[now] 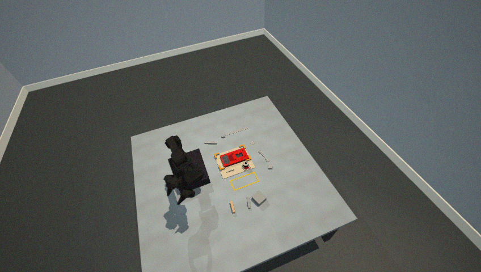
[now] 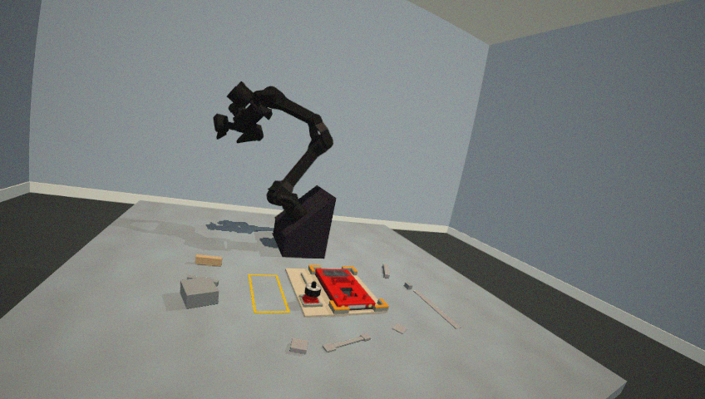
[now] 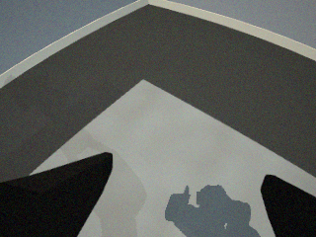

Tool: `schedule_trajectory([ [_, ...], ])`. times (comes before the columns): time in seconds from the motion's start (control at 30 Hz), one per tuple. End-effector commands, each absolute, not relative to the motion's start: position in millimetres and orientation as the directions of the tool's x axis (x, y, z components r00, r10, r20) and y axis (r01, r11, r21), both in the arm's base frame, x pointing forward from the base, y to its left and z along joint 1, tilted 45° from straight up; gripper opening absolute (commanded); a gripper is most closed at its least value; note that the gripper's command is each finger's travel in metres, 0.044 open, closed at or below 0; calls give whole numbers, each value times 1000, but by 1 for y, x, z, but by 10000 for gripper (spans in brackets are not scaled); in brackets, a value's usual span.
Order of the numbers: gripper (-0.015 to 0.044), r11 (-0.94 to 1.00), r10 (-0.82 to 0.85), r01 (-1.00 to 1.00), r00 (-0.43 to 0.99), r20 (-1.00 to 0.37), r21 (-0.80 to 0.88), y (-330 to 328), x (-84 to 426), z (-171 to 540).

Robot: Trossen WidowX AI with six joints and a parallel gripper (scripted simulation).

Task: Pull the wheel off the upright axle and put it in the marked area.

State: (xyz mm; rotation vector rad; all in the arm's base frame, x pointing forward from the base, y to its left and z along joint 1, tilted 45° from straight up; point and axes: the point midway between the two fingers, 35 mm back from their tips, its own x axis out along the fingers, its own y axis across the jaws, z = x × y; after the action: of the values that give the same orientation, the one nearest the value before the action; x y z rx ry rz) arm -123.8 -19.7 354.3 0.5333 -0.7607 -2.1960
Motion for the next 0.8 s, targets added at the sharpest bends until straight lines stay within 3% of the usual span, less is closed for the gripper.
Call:
schedule_trajectory([
  [0.0,374,-550,-758,511,-638,-138,660,-21,-123,354],
  [0.1,300,-541,-786,539,-597,-160,645,-38,-117,356],
  [0.47,300,-494,-868,669,-343,-358,556,-142,-44,346],
  [0.77,300,-407,-857,756,-122,-500,513,-193,54,319],
])
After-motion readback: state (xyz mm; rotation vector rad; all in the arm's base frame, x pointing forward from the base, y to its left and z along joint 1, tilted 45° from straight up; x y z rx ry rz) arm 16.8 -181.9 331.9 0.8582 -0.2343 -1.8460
